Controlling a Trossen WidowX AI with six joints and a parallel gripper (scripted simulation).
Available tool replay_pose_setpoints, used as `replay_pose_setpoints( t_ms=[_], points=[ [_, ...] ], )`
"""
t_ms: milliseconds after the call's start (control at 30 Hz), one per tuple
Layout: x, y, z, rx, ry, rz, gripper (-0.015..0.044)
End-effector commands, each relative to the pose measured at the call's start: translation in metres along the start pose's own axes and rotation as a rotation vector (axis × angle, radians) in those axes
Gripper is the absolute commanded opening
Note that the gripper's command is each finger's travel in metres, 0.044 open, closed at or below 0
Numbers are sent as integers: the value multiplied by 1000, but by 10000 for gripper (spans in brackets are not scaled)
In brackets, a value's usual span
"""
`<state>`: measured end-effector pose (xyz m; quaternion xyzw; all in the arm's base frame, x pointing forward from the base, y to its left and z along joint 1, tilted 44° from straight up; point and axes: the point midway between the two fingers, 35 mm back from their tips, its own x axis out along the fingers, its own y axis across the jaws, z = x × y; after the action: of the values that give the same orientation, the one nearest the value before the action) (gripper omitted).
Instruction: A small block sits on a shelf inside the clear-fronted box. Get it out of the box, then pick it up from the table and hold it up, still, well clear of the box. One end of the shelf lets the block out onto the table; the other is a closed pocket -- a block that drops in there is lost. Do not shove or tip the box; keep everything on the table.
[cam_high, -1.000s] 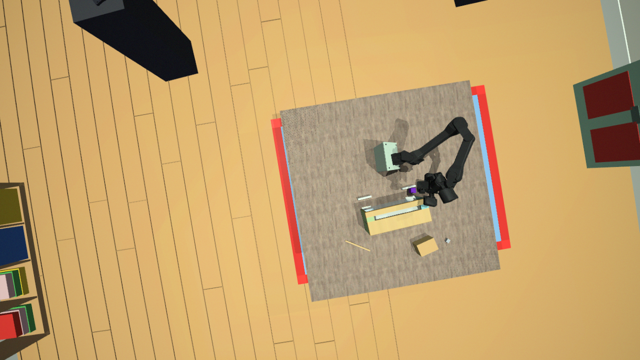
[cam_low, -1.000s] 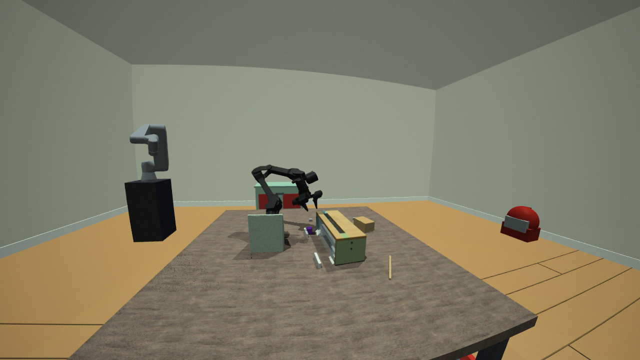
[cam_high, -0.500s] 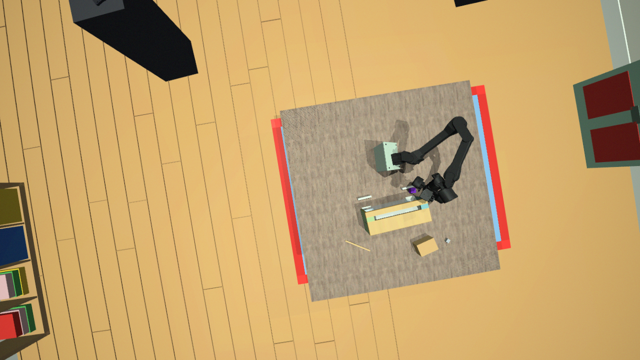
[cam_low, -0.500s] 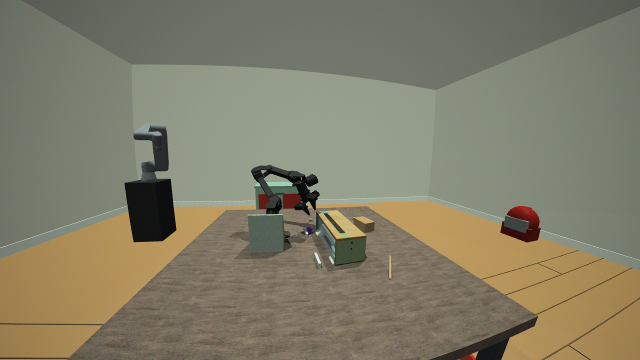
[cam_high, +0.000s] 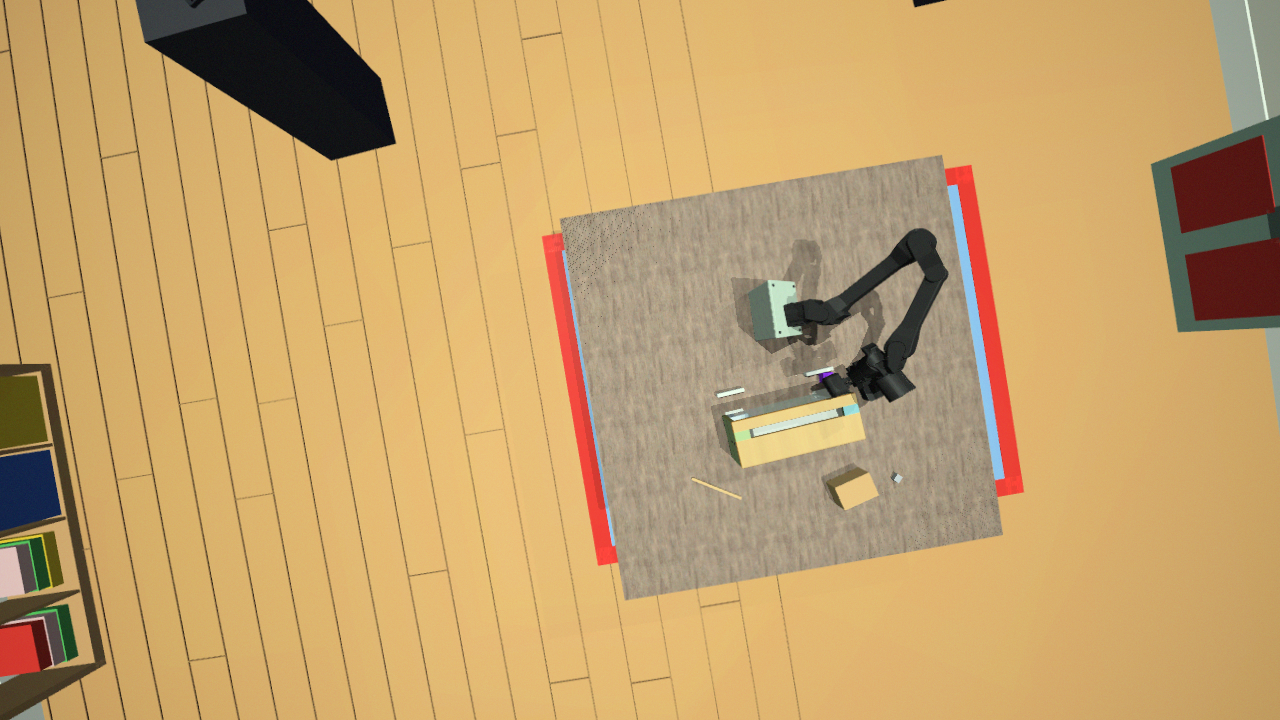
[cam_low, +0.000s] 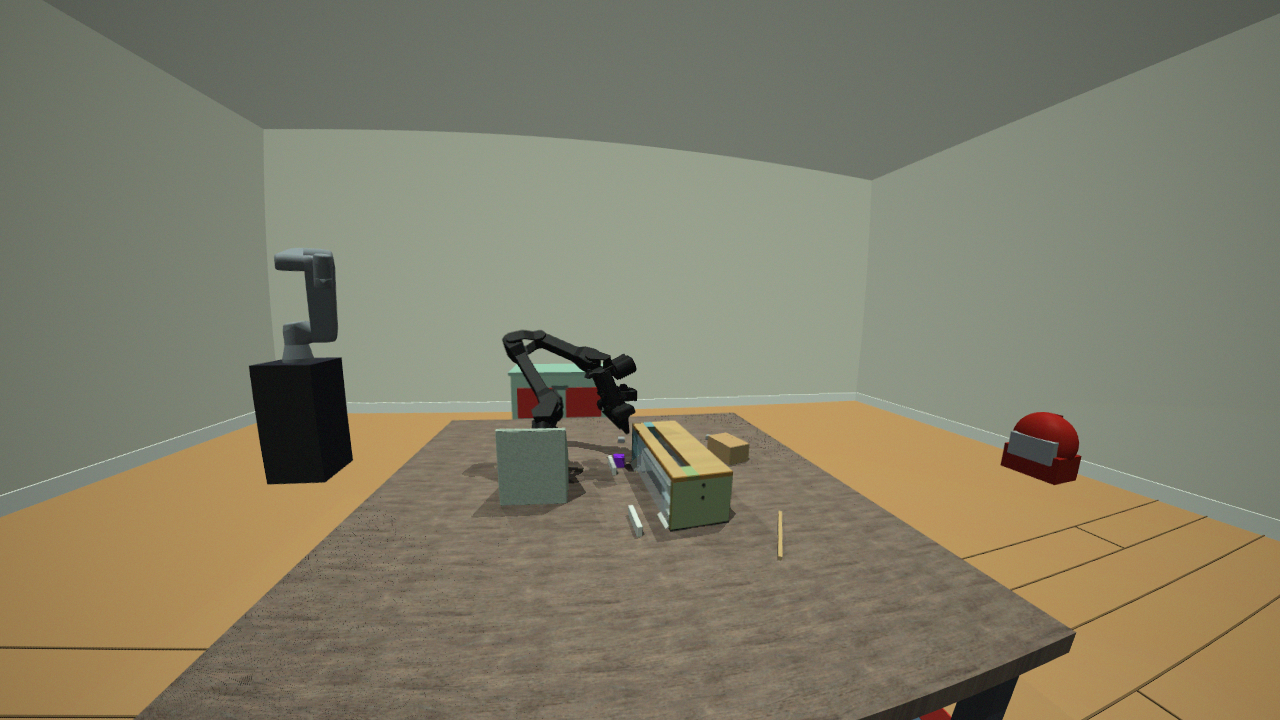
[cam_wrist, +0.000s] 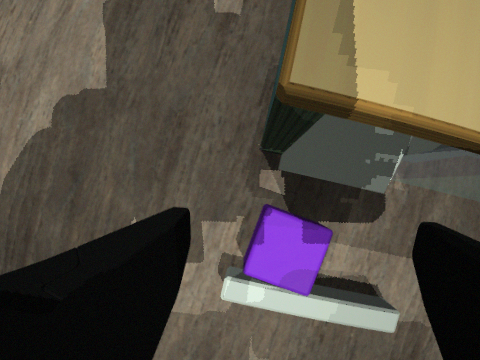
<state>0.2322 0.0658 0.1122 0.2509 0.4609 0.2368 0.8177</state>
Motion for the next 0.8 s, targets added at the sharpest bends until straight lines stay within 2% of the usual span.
replay_pose_setpoints(
  t_ms=[0, 767],
  points=[
    [17, -5, -17, -902, 31, -9, 285],
    [34, -4, -23, -2557, 13, -33, 285]
  ],
)
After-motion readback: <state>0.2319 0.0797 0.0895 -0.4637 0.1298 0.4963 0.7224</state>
